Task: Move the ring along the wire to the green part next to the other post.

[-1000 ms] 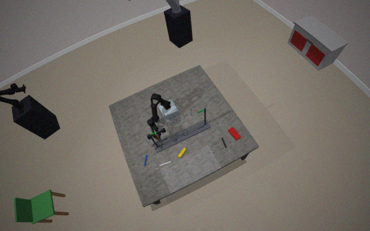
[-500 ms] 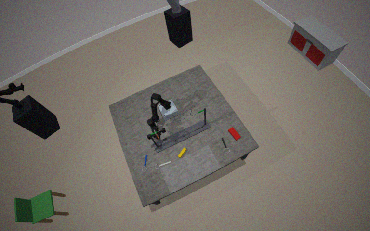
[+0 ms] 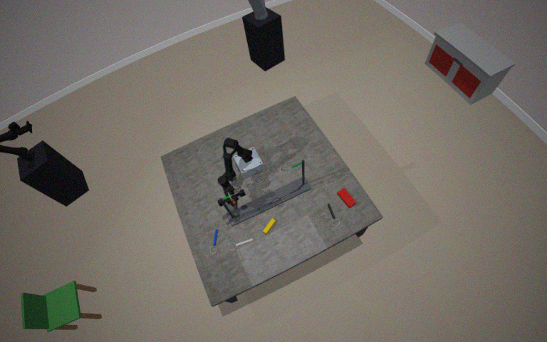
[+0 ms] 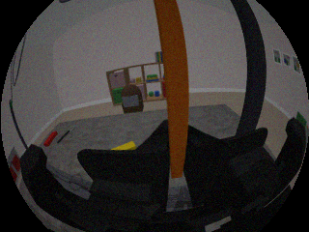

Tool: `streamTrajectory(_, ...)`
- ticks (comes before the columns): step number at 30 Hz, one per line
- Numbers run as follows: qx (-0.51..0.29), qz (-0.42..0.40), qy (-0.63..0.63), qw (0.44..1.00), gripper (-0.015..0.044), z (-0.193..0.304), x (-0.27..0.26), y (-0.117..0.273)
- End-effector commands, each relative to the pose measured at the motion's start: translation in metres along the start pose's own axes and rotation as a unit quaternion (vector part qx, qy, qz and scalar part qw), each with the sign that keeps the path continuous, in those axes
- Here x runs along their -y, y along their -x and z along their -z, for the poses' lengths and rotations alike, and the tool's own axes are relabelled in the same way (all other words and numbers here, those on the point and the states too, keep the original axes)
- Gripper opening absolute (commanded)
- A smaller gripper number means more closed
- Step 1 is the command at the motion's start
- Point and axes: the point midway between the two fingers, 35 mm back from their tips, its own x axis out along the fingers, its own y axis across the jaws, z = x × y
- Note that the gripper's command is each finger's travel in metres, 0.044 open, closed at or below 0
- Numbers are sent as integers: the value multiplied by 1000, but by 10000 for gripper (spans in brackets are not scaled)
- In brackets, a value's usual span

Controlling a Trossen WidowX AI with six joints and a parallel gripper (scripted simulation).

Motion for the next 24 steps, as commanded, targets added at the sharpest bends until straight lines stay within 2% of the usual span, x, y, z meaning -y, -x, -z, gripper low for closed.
streamTrajectory(1, 1, 0, -2, 1000, -150, -1, -5, 0)
streamTrajectory(24, 2, 1, -14, 1000, -150, -1, -30, 0)
